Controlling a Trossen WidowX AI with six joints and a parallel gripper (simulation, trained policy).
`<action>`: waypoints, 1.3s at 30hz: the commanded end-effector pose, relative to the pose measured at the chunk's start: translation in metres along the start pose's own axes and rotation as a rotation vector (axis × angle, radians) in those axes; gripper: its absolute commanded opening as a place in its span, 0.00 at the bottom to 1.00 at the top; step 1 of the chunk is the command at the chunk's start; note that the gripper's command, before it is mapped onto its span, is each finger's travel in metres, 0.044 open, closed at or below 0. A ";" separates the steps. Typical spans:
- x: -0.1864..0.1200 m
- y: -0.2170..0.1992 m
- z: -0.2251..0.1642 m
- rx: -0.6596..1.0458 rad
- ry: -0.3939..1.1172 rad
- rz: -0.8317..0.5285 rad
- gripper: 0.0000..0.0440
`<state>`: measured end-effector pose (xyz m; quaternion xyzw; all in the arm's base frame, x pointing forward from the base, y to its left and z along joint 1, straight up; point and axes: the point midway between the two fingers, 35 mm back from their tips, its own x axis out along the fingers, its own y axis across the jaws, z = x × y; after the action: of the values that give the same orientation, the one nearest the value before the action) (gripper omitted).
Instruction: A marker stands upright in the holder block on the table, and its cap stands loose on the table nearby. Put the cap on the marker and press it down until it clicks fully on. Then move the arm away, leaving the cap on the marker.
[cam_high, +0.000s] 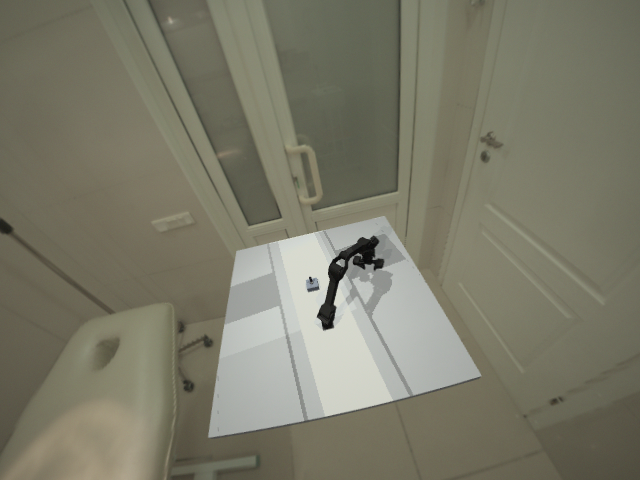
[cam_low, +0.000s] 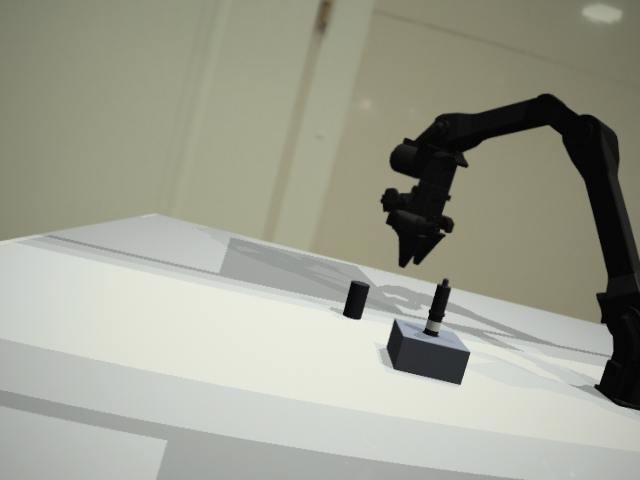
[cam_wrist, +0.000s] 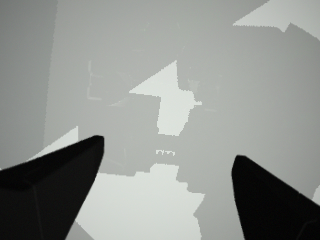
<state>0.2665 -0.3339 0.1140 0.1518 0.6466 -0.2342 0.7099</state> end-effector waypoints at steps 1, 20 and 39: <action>-0.002 0.006 0.004 0.013 -0.001 -0.008 0.70; -0.008 0.043 0.020 0.069 0.000 -0.015 0.70; -0.014 0.083 0.030 0.124 0.006 -0.004 0.70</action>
<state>0.3315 -0.2810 0.1223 0.1918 0.6350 -0.2710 0.6975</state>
